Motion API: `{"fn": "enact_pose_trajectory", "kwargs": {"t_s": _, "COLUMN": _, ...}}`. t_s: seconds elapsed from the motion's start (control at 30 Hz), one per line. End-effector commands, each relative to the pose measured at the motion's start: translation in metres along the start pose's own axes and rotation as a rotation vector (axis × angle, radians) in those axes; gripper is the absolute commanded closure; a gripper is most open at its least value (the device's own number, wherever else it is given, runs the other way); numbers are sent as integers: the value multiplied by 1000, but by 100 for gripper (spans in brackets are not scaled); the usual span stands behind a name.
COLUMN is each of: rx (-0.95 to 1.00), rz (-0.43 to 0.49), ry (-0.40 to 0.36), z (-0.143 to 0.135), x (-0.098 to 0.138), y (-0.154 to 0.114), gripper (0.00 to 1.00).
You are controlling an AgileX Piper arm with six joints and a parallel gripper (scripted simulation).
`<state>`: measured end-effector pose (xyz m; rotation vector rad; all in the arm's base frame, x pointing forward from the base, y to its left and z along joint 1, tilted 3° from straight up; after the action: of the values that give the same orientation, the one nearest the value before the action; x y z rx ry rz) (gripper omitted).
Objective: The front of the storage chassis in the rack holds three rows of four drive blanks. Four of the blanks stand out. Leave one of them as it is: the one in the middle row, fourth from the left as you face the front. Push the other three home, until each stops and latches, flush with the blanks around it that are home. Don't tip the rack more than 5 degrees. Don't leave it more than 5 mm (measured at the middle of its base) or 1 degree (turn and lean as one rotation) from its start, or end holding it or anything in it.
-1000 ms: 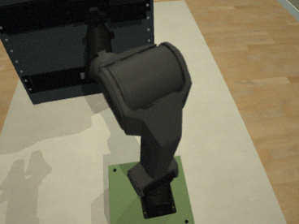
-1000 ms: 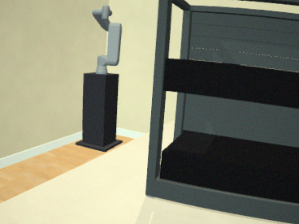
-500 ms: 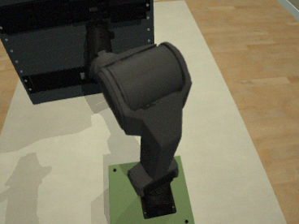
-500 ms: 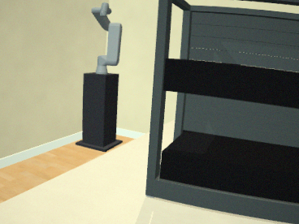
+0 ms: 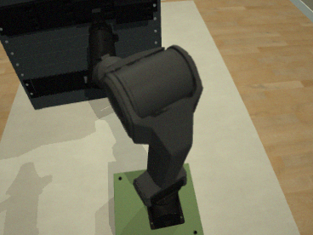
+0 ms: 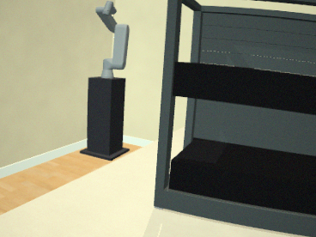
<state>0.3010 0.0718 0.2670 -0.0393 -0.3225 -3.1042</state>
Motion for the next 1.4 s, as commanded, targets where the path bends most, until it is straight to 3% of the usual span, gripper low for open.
{"fn": "enact_pose_trajectory", "kwargs": {"t_s": 0.0, "rx": 1, "rz": -2, "ry": 2, "z": 3, "x": 10, "y": -7, "gripper": 100}}
{"fn": "enact_pose_trajectory", "kwargs": {"t_s": 0.1, "rx": 1, "rz": -2, "ry": 2, "z": 5, "x": 20, "y": -13, "gripper": 100}}
{"fn": "enact_pose_trajectory", "kwargs": {"t_s": 0.23, "rx": 1, "rz": -2, "ry": 2, "z": 5, "x": 16, "y": -13, "gripper": 100}}
{"fn": "enact_pose_trajectory", "kwargs": {"t_s": 0.6, "rx": 1, "rz": -2, "ry": 2, "z": 5, "x": -45, "y": -13, "gripper": 100}}
{"fn": "enact_pose_trajectory", "kwargs": {"t_s": 1.37, "rx": 1, "rz": -2, "ry": 2, "z": 4, "x": -56, "y": -14, "gripper": 100}}
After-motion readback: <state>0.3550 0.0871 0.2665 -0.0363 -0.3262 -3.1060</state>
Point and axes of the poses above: the point where the finger pads meet when closed, its own x axis back along the fingers, its own z axis across the jaws, y = z × x, the point moved 10 cm from there along x, back along the fingers, and after that the axes turned 15 degrees about x, right-handed, at the moved point
